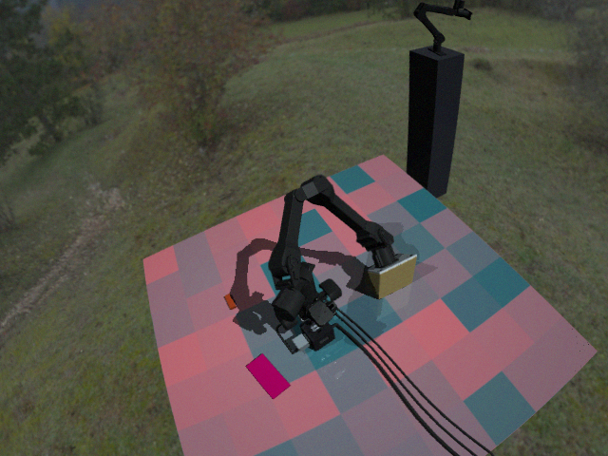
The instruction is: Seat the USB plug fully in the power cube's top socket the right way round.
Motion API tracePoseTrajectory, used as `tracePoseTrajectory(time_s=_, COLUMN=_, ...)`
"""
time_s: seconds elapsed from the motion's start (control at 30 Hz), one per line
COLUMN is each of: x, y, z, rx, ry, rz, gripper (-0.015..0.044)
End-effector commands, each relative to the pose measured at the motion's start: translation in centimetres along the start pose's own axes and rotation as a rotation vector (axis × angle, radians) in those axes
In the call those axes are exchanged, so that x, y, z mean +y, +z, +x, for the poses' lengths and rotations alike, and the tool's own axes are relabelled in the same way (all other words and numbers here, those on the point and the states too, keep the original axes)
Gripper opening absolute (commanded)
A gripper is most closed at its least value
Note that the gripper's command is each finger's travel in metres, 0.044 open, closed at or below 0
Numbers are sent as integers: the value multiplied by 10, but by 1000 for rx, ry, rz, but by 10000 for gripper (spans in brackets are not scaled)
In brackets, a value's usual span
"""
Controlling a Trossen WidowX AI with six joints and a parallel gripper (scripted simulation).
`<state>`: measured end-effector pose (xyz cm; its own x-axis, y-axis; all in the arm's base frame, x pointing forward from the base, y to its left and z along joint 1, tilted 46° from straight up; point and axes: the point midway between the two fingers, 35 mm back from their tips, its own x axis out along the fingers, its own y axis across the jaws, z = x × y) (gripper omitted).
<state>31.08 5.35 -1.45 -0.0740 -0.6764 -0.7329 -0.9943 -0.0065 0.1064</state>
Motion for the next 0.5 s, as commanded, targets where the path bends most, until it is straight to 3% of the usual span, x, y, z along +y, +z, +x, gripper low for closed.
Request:
tracePoseTrajectory(time_s=0.0, x=1, y=1, z=1, rx=-6, ry=3, rz=-5, gripper=0)
tracePoseTrajectory(time_s=0.47, x=1, y=1, z=3, rx=-16, ry=3, rz=-6, gripper=0)
